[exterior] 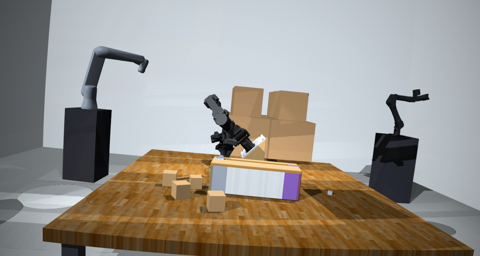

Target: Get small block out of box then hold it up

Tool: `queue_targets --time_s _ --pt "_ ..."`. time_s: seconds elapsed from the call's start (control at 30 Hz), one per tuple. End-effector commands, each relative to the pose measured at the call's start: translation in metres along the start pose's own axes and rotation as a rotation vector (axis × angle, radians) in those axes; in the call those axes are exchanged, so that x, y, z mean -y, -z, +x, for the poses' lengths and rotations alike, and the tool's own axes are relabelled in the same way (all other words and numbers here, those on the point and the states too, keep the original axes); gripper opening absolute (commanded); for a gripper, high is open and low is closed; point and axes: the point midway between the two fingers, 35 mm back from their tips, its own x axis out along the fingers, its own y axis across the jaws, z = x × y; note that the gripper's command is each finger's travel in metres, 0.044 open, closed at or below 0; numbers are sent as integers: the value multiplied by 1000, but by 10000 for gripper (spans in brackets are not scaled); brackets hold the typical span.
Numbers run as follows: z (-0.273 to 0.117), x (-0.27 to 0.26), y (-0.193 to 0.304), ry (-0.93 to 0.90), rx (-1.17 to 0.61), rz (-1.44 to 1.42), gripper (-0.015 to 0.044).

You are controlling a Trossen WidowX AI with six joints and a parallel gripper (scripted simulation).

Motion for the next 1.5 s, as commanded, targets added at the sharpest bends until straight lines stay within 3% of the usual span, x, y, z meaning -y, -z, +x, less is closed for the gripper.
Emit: queue_targets --time_s 0.0,1.47 --pt "-3 -2 0 6 6 -155 0" --pt "-32 -13 8 93 27 -1971 0"
